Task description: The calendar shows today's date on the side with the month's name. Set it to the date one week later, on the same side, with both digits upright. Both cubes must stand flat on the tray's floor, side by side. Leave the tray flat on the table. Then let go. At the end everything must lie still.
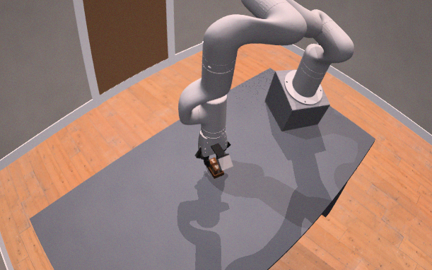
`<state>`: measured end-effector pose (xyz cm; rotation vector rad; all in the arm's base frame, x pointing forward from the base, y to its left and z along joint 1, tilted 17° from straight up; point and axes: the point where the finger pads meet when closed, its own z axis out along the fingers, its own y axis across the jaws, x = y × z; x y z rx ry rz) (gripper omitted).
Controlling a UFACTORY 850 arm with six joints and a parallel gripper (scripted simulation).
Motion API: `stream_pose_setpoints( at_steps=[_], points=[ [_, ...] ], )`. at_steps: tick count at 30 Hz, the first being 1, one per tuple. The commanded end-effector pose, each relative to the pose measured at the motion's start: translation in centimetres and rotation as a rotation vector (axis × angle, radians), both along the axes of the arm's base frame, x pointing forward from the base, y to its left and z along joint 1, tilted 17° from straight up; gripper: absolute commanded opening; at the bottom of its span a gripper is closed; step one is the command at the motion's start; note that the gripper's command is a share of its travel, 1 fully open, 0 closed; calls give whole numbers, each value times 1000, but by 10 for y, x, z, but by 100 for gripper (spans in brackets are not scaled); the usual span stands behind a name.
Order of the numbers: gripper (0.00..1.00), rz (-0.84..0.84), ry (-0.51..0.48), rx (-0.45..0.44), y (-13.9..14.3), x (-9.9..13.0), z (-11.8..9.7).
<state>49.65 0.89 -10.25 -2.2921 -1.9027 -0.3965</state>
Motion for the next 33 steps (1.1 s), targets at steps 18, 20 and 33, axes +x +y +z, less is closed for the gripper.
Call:
stream_pose_setpoints(
  at_steps=[18, 20, 33],
  points=[
    [47, 0, -1, 0, -22, -8, 76],
    [47, 0, -1, 0, -22, -8, 78],
    [100, 0, -1, 0, -22, -8, 79]
  ],
)
